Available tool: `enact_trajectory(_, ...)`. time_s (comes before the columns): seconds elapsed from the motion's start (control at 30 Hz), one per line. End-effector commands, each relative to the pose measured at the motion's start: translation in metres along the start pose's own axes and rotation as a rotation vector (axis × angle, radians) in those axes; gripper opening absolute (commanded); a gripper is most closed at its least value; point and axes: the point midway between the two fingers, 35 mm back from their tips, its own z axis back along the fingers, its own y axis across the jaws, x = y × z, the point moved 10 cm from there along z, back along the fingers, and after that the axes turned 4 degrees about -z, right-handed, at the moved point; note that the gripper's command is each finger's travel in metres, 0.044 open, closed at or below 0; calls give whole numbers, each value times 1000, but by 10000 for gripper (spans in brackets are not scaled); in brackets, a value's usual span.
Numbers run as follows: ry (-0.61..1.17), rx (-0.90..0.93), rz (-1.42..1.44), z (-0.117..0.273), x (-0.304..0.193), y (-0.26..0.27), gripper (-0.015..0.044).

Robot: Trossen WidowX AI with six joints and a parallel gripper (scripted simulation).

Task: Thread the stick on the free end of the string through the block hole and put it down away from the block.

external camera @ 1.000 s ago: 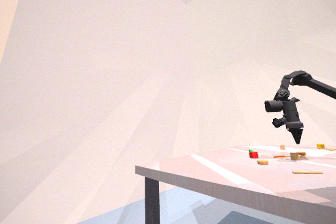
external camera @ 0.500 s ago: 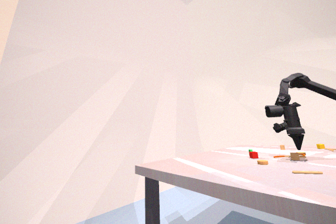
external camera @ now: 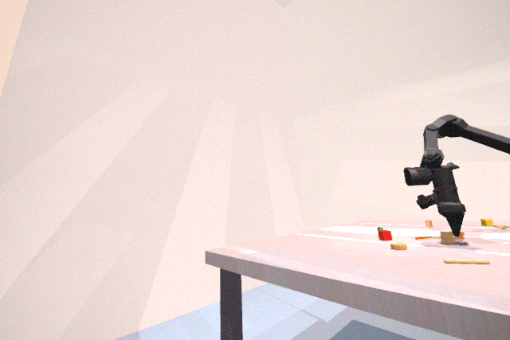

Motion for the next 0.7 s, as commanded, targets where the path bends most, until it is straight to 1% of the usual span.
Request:
enact_trajectory(0.0, 7, -8, 9, -9, -3, -1, 121)
enact_trajectory(0.13, 7, -9, 9, -14, -4, -1, 121)
enact_trajectory(0.67, 7, -9, 9, -14, -4, -1, 121)
